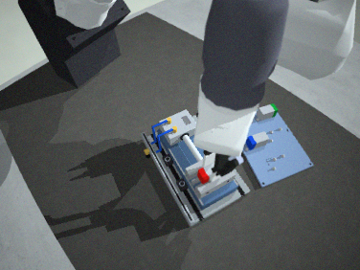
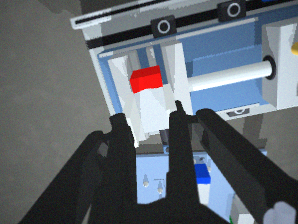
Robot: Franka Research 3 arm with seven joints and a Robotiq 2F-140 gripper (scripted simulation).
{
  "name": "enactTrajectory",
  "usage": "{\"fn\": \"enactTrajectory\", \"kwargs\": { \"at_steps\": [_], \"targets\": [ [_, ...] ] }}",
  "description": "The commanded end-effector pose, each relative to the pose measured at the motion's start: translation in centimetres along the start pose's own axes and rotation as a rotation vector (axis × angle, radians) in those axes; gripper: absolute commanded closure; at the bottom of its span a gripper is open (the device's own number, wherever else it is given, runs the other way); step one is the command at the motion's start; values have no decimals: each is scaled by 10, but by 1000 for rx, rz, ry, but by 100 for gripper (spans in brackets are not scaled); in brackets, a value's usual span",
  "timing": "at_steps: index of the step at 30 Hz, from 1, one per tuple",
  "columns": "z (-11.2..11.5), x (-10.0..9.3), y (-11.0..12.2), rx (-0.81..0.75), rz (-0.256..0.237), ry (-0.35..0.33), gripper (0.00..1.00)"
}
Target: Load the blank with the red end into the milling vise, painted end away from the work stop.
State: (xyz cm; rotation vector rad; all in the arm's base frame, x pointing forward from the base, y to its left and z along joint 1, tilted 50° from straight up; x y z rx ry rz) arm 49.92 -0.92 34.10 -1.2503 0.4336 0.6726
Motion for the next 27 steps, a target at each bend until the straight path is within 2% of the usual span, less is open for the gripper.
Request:
{"fn": "enactTrajectory", "kwargs": {
  "at_steps": [1, 27],
  "targets": [
    [-1, 0, -2, 0, -2, 2, 100],
    [0, 0, 0, 0, -2, 2, 100]
  ]
}}
Point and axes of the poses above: the point where the finger pads meet when closed, its own x axis out along the fingers, its own y axis across the jaws, z = x × y, the point moved 2 cm from there along -x, back along the fingers, and after that the axes turned 5 degrees about -x, right-handed, at the moved point
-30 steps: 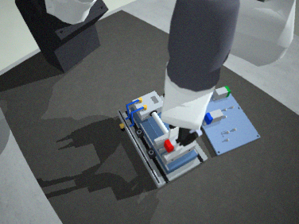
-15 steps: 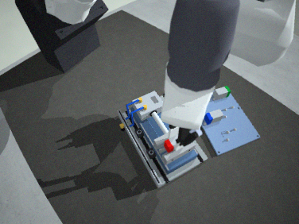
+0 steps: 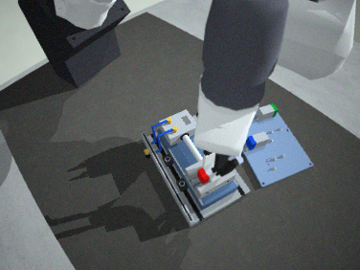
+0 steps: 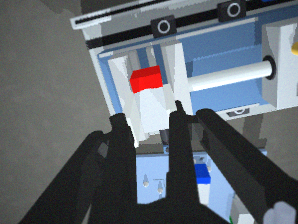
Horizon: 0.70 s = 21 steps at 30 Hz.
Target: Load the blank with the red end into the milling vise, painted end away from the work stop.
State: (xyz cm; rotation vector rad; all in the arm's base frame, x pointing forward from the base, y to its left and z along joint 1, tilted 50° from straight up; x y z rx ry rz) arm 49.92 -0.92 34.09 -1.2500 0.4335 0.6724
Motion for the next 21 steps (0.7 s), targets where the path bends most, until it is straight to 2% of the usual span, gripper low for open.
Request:
{"fn": "enactTrajectory", "kwargs": {
  "at_steps": [1, 13, 14, 21],
  "targets": [
    [0, 0, 0, 0, -2, 2, 100],
    [0, 0, 0, 0, -2, 2, 100],
    [0, 0, 0, 2, -1, 0, 0],
    [0, 0, 0, 2, -1, 0, 0]
  ]
}}
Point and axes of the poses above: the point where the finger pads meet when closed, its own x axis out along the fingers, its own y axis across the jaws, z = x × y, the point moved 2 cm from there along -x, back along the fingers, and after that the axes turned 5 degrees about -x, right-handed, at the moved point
